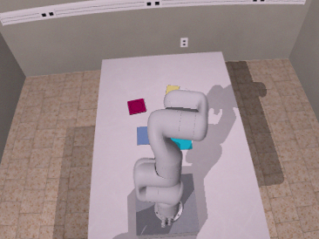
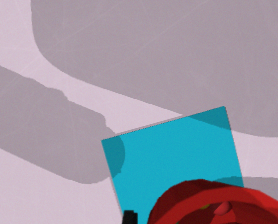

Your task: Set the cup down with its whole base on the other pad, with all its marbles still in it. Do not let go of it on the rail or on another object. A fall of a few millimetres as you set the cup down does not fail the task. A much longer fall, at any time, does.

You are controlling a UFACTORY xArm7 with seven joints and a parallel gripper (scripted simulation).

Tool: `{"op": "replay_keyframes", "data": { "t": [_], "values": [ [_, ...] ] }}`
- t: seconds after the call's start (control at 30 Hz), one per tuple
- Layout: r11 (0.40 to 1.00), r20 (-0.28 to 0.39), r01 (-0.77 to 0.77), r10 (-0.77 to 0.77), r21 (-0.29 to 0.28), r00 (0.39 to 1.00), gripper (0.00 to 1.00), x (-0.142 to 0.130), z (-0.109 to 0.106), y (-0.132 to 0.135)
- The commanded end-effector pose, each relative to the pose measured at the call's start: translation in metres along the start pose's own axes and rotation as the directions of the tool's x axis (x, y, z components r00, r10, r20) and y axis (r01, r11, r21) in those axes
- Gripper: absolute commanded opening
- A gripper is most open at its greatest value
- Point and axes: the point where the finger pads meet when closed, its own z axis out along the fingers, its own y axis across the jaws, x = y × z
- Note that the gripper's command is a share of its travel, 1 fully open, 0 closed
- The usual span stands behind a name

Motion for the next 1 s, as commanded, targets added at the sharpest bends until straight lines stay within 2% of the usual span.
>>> {"op": "replay_keyframes", "data": {
  "t": [0.0, 0.57, 0.97],
  "values": [
    [1.0, 0.0, 0.0, 0.0, 0.004, 1.0, 0.85, 0.0, -0.001, -0.002],
    [1.0, 0.0, 0.0, 0.0, 0.004, 1.0, 0.85, 0.001, 0.003, -0.002],
    [1.0, 0.0, 0.0, 0.0, 0.004, 1.0, 0.85, 0.003, 0.026, -0.002]
  ]
}}
